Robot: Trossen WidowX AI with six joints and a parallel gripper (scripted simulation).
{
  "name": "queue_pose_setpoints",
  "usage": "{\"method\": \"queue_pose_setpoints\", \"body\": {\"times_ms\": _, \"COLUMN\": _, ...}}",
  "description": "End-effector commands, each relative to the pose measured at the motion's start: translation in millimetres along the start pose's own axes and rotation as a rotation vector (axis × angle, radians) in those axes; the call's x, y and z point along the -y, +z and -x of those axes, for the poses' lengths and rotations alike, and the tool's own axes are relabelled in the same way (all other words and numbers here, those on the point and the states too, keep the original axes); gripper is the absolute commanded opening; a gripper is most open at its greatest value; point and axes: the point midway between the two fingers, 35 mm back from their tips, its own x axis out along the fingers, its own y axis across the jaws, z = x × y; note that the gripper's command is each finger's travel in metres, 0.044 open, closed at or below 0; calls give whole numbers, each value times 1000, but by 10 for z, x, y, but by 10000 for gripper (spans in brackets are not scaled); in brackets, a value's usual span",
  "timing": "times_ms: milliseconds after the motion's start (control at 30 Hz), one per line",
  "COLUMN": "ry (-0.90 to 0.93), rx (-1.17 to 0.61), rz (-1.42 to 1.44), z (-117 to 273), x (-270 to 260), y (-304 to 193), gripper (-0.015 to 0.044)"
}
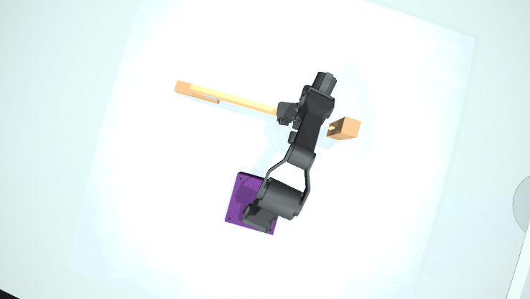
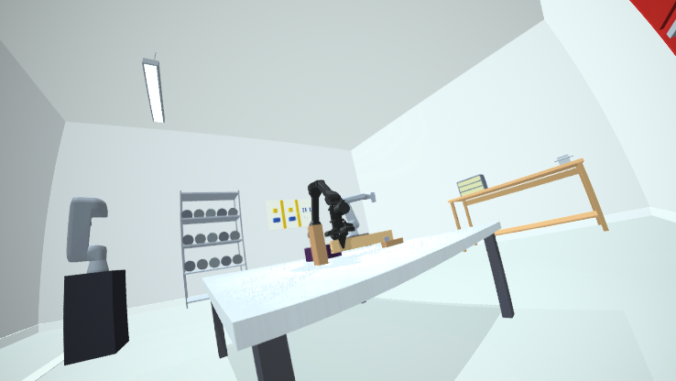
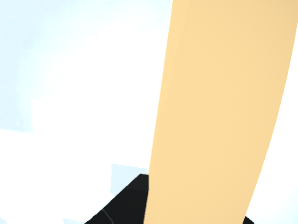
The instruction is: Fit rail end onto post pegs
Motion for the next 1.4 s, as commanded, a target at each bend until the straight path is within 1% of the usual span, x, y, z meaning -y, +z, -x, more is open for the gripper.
{"method": "queue_pose_setpoints", "body": {"times_ms": 0, "ry": -6, "rx": 0, "rz": 2, "z": 16, "x": 24, "y": -21, "gripper": 0}}
{"method": "queue_pose_setpoints", "body": {"times_ms": 1367, "ry": -6, "rx": -1, "rz": 2, "z": 15, "x": 28, "y": -151, "gripper": 0}}
